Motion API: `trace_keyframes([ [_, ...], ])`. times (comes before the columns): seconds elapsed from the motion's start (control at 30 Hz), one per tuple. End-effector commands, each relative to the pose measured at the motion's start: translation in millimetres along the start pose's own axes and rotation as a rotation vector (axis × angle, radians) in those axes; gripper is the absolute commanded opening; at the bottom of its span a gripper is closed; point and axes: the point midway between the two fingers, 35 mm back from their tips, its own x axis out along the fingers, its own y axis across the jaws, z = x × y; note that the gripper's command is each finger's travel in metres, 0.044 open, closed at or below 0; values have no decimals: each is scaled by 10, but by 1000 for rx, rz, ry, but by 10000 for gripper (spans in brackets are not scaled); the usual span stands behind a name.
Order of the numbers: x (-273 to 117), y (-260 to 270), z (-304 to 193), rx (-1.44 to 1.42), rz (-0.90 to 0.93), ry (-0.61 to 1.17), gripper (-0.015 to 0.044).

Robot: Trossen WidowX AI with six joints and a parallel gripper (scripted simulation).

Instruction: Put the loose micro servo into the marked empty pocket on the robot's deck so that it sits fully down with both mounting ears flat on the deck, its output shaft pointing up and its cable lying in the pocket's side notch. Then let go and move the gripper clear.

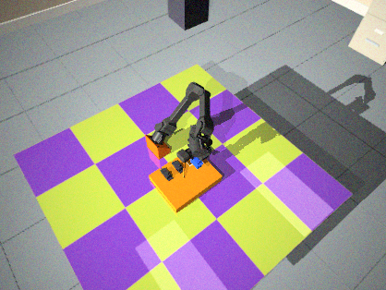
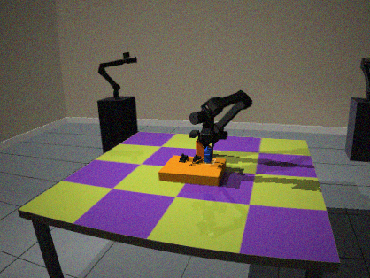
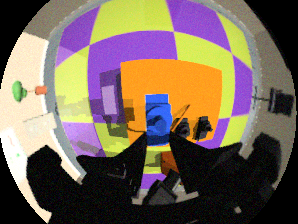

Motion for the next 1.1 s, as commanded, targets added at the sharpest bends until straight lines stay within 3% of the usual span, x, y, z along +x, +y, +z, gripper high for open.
trace_keyframes([
  [0.0,3,-7,-200,3,-2,4,0],
  [0.3,5,-8,-591,5,-1,5,0],
  [1.07,205,-6,-603,4,-1,5,0],
])
